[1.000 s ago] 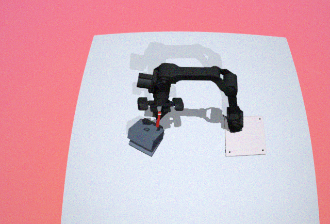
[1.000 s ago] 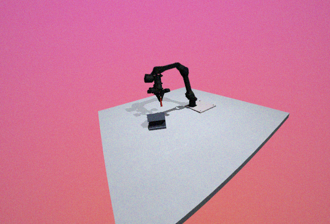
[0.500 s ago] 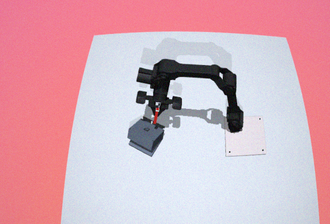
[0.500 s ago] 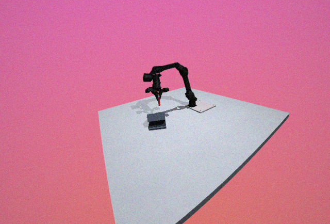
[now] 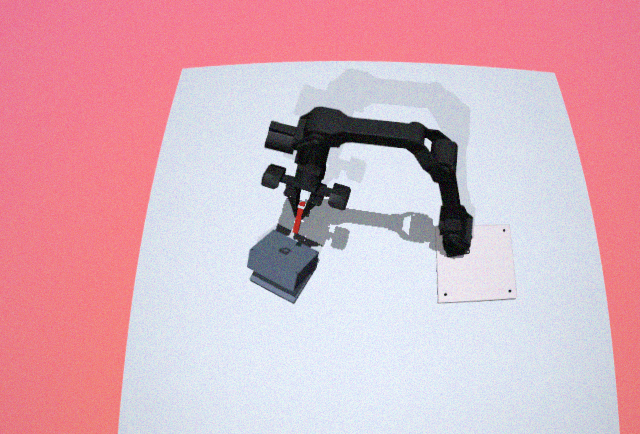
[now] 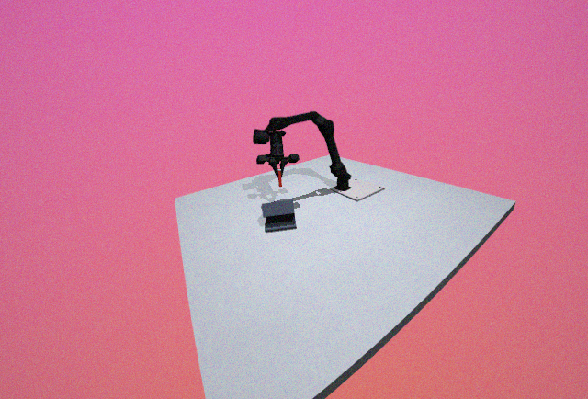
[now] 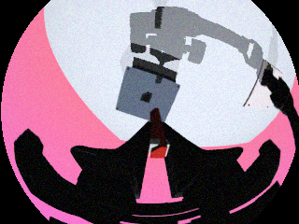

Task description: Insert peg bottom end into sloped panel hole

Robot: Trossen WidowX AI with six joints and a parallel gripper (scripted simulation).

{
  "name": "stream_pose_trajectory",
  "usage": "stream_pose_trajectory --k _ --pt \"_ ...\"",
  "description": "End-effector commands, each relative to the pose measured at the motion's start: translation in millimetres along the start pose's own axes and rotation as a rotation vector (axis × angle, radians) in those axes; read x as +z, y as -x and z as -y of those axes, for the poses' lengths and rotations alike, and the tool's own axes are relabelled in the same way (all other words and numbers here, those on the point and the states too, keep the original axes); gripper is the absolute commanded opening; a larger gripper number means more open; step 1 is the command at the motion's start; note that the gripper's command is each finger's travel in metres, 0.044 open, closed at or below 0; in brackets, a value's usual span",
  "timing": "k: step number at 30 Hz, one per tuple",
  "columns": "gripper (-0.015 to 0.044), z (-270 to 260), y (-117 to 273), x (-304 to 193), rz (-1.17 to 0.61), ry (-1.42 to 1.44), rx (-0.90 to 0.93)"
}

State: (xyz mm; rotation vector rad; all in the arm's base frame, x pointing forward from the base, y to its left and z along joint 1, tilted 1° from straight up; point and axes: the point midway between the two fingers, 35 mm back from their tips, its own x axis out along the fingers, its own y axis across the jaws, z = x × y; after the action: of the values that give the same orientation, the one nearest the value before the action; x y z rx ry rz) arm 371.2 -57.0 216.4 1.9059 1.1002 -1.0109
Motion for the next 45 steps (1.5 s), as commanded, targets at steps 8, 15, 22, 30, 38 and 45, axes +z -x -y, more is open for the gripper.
stream_pose_trajectory --k 8,15,22,30,38,45 --pt "0.0000 -9.3 8.2 5.4 -0.029 -0.129 0.030" --pt "0.0000 -11.7 -5.0 6.6 -0.035 -0.167 0.018" --pt "0.0000 -13.8 -22.3 8.4 -0.043 -0.215 0.002" --pt "0.0000 -15.9 -39.9 10.4 -0.050 -0.265 -0.015" --pt "0.0000 -16.3 -40.9 10.6 -0.054 -0.267 -0.014" --pt "0.0000 -17.3 -48.4 10.3 -0.054 -0.267 -0.015"
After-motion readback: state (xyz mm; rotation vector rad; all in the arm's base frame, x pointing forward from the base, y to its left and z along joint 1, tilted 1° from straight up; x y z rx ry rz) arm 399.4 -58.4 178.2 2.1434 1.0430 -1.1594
